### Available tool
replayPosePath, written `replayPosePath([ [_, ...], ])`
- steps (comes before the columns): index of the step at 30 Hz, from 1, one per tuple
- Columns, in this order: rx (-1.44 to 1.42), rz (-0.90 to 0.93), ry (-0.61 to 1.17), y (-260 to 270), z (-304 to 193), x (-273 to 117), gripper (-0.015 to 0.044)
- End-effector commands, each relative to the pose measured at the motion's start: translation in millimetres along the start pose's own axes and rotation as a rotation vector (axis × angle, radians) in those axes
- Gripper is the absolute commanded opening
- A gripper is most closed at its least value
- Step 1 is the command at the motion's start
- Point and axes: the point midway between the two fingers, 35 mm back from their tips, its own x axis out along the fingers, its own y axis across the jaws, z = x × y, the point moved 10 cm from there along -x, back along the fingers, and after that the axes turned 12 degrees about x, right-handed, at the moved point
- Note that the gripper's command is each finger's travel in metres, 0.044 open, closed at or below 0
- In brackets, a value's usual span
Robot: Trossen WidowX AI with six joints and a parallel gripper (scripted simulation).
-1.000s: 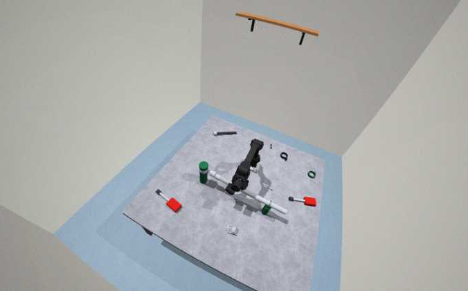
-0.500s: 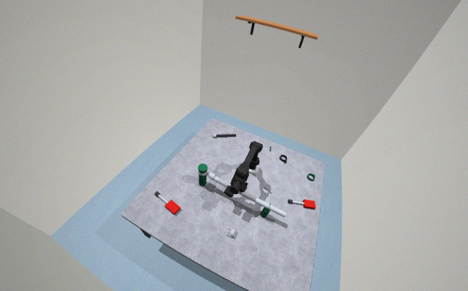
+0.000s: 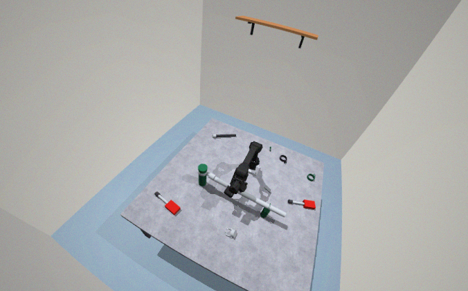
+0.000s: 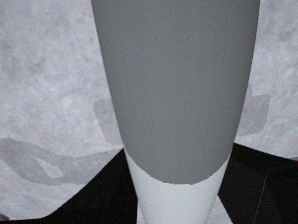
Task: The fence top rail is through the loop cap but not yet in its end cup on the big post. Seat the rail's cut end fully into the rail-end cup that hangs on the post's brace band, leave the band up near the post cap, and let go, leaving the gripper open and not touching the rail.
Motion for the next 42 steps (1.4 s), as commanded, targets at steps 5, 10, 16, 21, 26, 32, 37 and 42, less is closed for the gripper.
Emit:
replayPosePath([
  [5,0.016,-0.010,0.032,-1.3,-16.7,-5.0,0.0000],
  [10,0.016,-0.010,0.033,-1.2,-18.6,-7.4,0.0000],
  [16,0.016,-0.010,0.033,-1.1,-20.5,-10.7,0.0000],
  [21,0.016,-0.011,0.033,-1.8,-23.1,-10.8,0.0000],
  [26,0.016,-0.011,0.033,-3.2,-25.8,-9.4,0.0000],
  [32,0.016,-0.011,0.033,-4.7,-28.9,-7.6,0.0000],
  [37,0.016,-0.011,0.033,-6.2,-31.2,-6.0,0.0000],
  [42,0.016,-0.011,0.034,-7.5,-33.6,-4.4,0.0000],
])
